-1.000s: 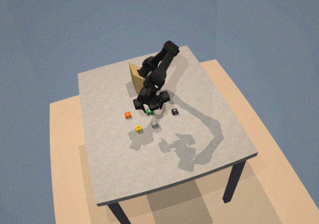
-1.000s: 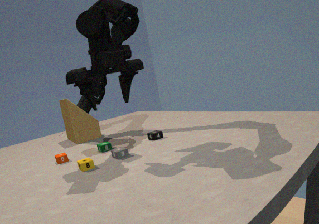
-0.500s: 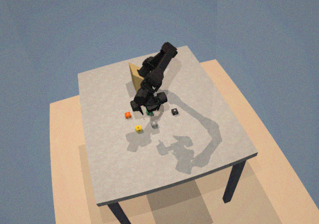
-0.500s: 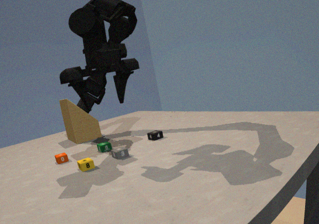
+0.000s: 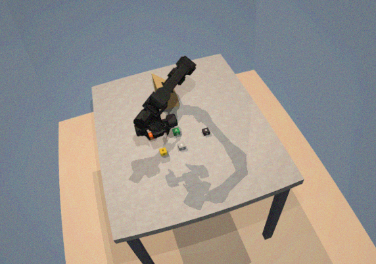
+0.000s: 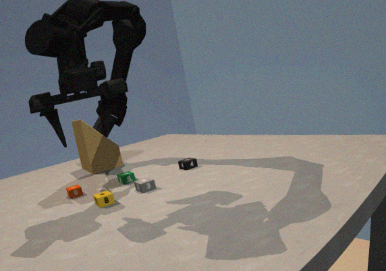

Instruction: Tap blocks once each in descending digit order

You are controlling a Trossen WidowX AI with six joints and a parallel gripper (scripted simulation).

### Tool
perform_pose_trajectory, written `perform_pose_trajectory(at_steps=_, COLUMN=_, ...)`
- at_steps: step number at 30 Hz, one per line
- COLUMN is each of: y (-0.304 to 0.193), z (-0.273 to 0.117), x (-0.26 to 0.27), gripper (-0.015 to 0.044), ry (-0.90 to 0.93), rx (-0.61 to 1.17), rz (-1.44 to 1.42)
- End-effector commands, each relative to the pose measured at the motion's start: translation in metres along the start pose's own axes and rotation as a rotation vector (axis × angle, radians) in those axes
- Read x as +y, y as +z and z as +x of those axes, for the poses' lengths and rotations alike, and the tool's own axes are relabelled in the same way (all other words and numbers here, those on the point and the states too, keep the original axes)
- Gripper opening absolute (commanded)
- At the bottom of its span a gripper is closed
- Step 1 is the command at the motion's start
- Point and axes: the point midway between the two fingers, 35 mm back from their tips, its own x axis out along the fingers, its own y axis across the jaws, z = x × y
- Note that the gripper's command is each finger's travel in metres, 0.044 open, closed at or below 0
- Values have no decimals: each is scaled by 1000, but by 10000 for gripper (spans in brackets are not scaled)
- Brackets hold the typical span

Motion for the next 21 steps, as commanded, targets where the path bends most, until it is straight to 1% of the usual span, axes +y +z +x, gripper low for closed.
perform_pose_trajectory(at_steps=1, y=0, z=-1, x=-1, gripper=400, ry=-2, rx=0, rz=-5)
perform_pose_trajectory(at_steps=12, y=0, z=-1, x=-1, gripper=400, ry=-2, rx=0, rz=-5)
perform_pose_trajectory(at_steps=14, y=1, z=10, x=-1, gripper=348, ry=-2, rx=0, rz=-5)
perform_pose_trajectory(at_steps=18, y=1, z=70, x=-1, gripper=242, ry=0, rx=-1, rz=-5)
perform_pose_trajectory(at_steps=19, y=0, z=78, x=0, gripper=216, ry=1, rx=-1, rz=-5)
perform_pose_trajectory(at_steps=21, y=0, z=80, x=0, gripper=164, ry=1, rx=-1, rz=-5)
